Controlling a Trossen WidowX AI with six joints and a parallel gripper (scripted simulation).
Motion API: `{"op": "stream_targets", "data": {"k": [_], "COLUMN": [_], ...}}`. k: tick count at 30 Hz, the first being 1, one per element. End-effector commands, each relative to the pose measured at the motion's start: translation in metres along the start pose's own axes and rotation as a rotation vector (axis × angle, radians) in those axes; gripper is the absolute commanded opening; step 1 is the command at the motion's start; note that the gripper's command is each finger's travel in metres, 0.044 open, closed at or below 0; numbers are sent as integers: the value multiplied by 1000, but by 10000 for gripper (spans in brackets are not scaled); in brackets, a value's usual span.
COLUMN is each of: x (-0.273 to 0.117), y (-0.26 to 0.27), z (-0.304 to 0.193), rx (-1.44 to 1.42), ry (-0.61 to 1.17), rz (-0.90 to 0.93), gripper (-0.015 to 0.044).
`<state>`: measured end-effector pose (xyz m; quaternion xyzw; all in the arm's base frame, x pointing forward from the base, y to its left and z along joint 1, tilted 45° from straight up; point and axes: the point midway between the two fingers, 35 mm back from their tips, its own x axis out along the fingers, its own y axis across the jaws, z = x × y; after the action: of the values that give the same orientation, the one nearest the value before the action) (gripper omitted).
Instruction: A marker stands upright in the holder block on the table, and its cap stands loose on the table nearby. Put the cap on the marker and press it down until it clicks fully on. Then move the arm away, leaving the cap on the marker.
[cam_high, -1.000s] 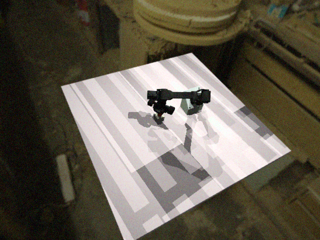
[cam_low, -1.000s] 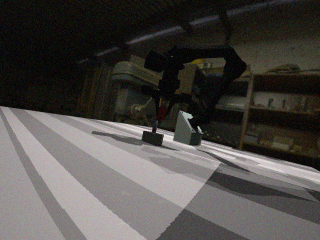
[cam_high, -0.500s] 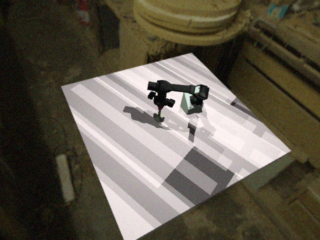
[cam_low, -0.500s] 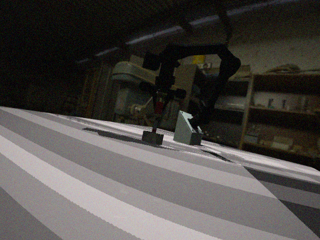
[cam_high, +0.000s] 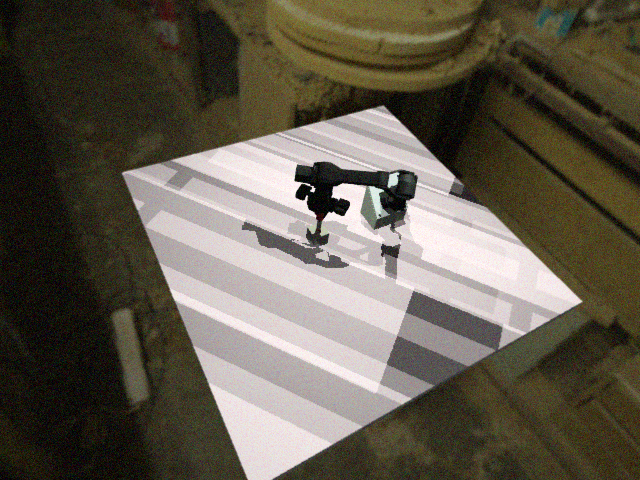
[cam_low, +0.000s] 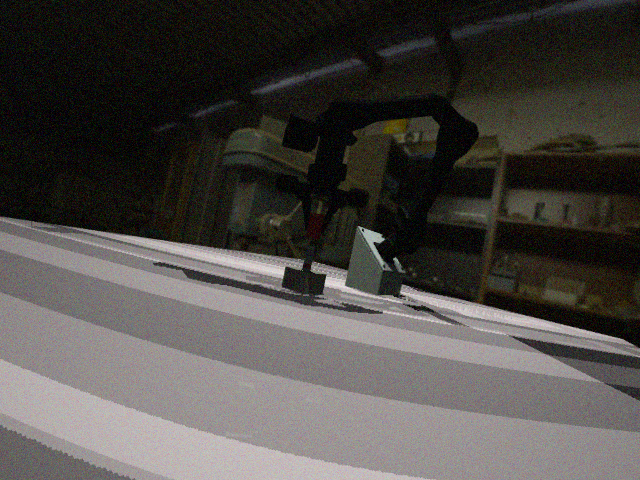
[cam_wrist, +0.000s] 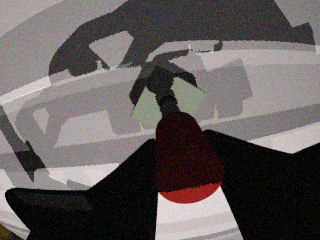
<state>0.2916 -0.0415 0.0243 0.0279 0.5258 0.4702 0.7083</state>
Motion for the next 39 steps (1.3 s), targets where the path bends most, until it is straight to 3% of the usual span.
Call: {"op": "stream_targets", "data": {"k": [1, 35, 39], "x": [7, 47, 46], "y": [0, 1, 1], "z": [0, 0, 0], "rx": [5, 4, 1], "ry": [-3, -5, -1], "rz": [2, 4, 3], "gripper": [0, 0, 105]}}
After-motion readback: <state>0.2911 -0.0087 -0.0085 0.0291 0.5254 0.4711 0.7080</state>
